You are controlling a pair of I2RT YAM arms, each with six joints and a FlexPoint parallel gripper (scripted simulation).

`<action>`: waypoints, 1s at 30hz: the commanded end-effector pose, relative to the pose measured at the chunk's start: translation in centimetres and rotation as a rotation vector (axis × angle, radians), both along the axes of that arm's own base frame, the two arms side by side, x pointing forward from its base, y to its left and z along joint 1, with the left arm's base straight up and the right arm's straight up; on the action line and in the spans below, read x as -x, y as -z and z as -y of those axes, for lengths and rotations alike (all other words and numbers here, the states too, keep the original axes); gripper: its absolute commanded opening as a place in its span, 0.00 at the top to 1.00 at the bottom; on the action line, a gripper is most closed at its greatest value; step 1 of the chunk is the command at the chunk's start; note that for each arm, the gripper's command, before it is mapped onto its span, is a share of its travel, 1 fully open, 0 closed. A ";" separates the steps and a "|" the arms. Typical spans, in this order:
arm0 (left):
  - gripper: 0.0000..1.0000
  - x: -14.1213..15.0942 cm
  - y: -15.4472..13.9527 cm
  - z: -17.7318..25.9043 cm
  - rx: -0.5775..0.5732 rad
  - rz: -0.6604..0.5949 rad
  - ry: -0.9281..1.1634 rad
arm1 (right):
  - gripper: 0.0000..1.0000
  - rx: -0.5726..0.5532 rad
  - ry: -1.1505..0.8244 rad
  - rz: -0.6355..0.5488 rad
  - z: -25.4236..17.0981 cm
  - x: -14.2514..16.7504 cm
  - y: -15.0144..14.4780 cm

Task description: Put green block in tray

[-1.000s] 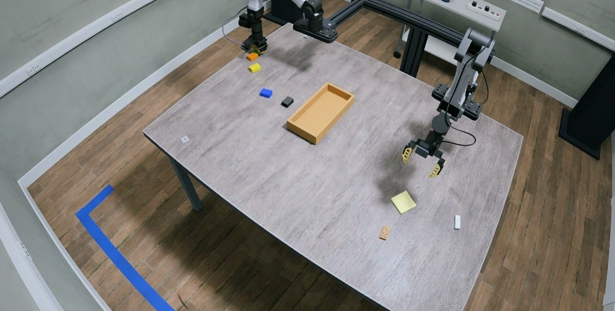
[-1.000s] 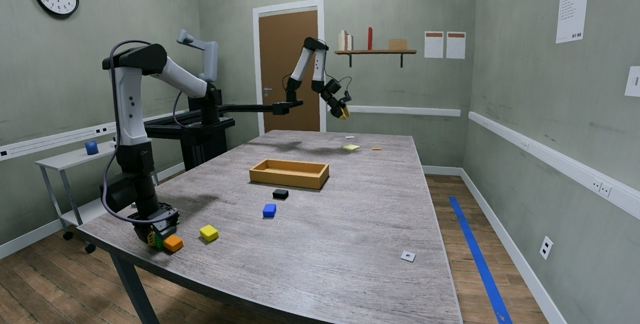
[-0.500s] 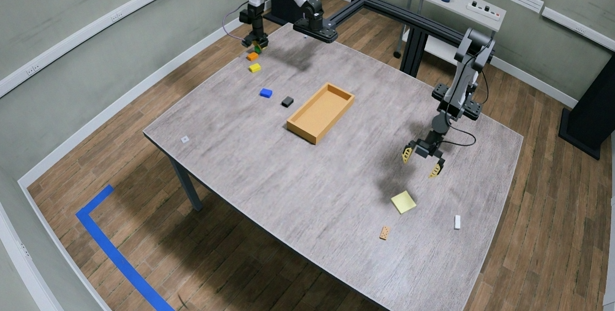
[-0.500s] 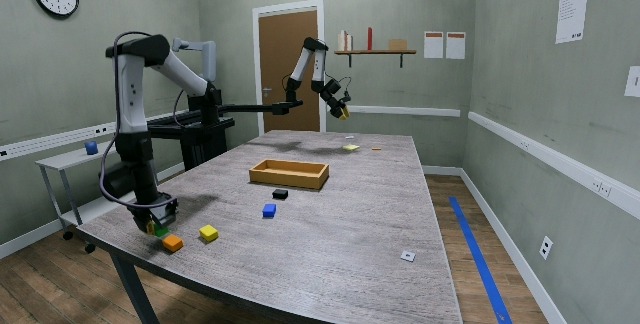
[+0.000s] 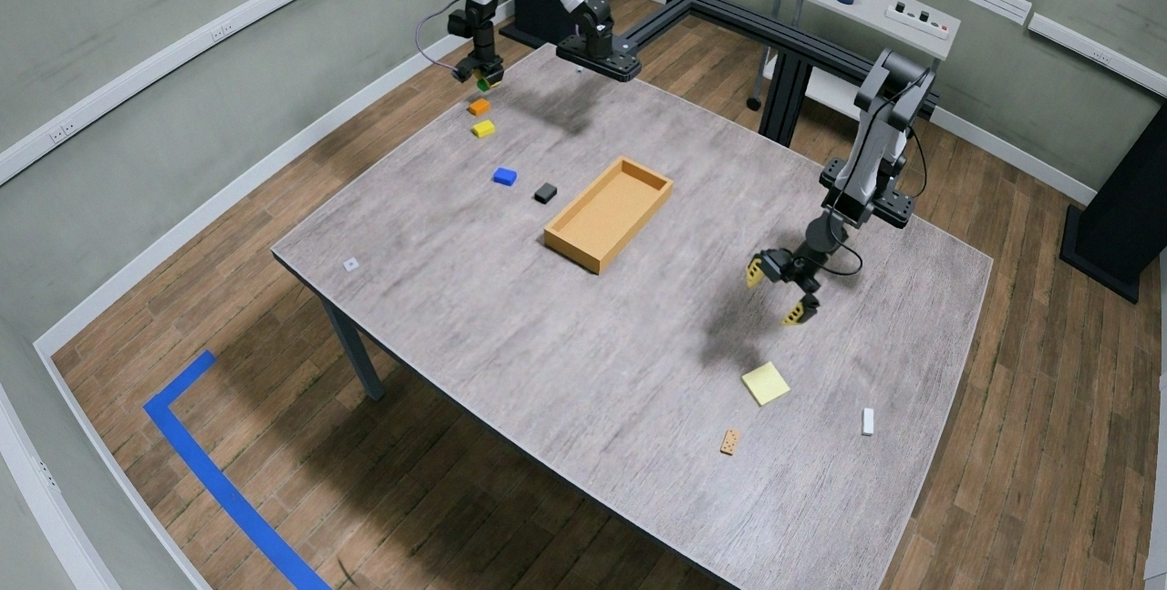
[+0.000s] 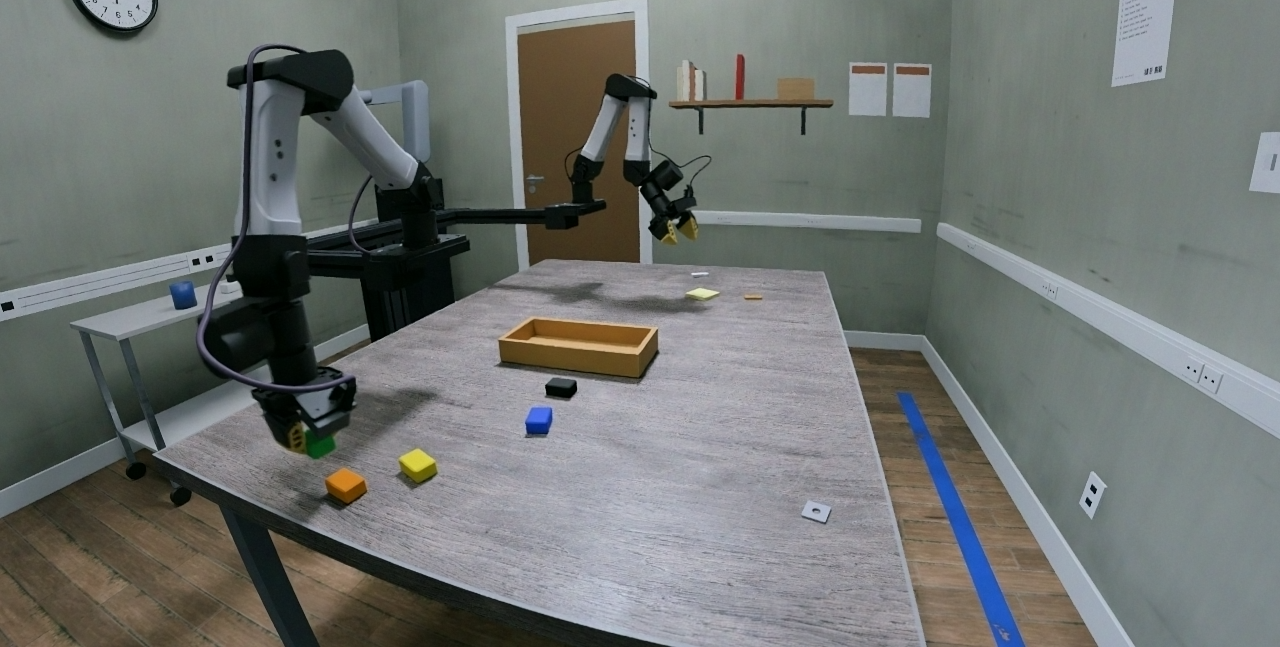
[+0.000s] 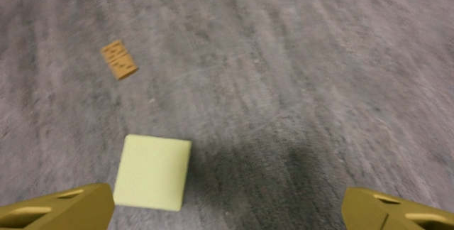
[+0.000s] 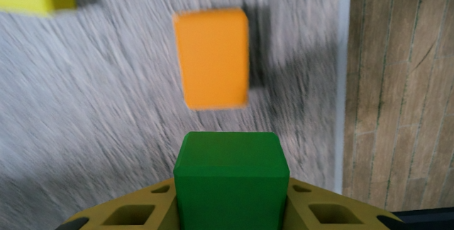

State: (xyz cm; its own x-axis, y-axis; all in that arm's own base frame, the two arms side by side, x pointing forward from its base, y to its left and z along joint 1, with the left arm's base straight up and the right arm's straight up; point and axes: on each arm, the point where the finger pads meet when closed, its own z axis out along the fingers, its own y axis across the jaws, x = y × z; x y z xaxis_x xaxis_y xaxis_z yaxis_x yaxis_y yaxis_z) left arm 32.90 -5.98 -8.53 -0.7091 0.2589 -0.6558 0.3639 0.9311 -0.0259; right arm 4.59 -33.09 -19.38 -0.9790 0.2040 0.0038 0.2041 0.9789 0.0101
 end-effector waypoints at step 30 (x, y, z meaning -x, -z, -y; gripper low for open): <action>0.00 5.9 -6.4 16.7 0.250 0.169 1.072 | 0.77 0.013 0.109 0.041 -30.5 -27.0 -2.9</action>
State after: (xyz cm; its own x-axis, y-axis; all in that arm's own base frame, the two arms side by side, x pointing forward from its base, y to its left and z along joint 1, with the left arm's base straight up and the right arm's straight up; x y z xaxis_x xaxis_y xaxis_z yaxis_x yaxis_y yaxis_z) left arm 27.07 -21.19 -4.23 -0.1915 0.5602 -0.8059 0.9727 0.2182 -0.0795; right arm 29.99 -3.79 -18.04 -0.9879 0.1540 0.0163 0.1546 0.9873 0.0377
